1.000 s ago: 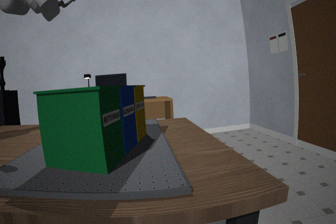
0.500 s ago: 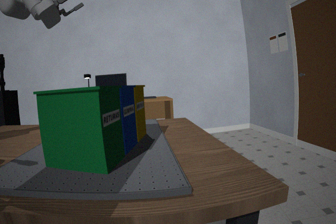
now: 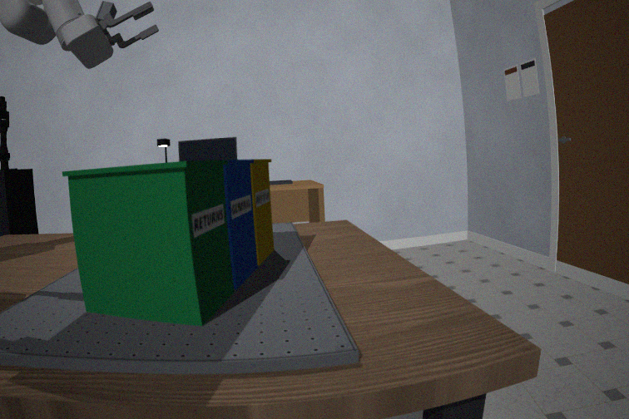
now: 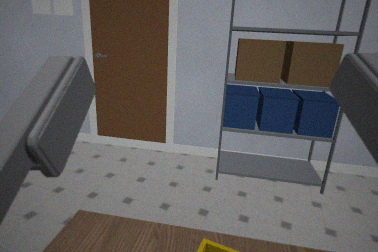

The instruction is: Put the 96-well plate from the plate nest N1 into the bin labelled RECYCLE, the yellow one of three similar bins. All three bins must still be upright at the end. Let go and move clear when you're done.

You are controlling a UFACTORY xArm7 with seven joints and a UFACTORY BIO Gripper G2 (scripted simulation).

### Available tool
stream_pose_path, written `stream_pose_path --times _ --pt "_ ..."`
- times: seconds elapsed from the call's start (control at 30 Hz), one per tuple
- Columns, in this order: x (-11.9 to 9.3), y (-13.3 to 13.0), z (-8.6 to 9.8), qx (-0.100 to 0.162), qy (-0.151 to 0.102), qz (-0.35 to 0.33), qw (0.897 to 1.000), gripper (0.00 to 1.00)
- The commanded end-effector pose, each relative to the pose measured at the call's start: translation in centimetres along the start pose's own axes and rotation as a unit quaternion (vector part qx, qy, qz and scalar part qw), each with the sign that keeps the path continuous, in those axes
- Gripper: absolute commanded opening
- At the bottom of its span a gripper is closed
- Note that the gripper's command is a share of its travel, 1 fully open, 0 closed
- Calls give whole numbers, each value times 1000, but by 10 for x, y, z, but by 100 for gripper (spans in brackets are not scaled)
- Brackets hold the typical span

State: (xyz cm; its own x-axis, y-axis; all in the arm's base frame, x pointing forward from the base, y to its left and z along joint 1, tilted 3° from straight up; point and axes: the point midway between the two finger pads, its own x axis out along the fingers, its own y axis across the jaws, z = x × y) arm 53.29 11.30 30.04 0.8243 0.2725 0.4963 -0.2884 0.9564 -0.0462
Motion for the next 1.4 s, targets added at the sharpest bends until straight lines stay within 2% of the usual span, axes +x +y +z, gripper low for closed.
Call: stream_pose_path --times 0.0,0.2,0.3,0.37,0.43,0.5,0.7,0.8,0.93,1.0,1.2,1.3,1.37 --pt "-7 -4 -18 -8 56 -17 998 37" --pt "-21 -10 -44 -8 56 -17 998 37" --pt "-21 -10 -46 -8 56 -17 998 37" --pt "-27 -12 -54 -8 87 -28 996 37" --pt "-27 -12 -54 -8 87 -28 996 37" --pt "-32 -13 -62 -7 117 -38 992 37" --pt "-49 -18 -87 -7 117 -38 992 37" --pt "-50 -19 -89 -7 117 -38 992 37" --pt "-63 -22 -104 -1 177 -61 982 37" --pt "-63 -22 -104 -1 177 -61 982 37" --pt "-82 -26 -127 -1 177 -61 982 37" --pt "-84 -26 -129 -1 177 -61 982 37" --pt "-91 -27 -136 5 207 -73 976 37"
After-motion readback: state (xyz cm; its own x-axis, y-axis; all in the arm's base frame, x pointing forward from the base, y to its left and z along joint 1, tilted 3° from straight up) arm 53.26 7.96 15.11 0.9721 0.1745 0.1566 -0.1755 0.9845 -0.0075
